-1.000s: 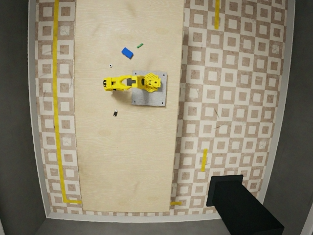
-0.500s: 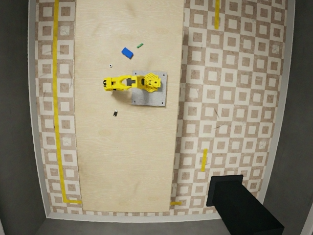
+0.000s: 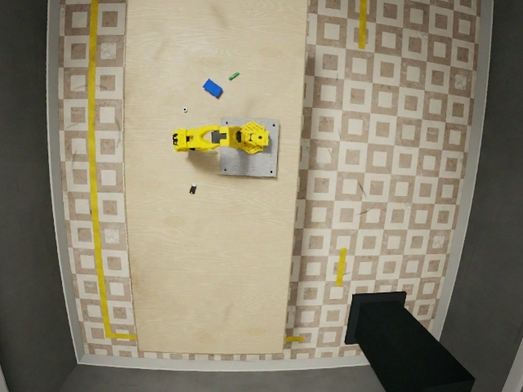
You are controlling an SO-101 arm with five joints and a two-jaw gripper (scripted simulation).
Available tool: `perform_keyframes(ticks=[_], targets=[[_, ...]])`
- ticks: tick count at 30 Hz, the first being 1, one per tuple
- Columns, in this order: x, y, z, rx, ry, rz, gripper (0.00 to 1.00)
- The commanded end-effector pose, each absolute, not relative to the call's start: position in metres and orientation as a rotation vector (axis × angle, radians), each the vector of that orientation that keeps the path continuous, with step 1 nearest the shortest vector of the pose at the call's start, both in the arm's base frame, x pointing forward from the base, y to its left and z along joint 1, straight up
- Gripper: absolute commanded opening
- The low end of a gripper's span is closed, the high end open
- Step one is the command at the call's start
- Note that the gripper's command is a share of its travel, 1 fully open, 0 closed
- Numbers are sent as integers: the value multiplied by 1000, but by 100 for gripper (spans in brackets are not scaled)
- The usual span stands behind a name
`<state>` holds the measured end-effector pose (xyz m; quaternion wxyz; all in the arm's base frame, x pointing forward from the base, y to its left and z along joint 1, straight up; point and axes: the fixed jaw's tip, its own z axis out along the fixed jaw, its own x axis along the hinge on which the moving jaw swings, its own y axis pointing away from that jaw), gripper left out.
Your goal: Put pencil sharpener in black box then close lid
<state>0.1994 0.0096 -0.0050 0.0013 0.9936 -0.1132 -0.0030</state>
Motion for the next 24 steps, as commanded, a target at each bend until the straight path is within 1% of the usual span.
perform_keyframes(ticks=[1, 24], targets=[[198, 8, -3, 3120, -353, -17, 21], [198, 8, 4, 3120, -353, -17, 21]])
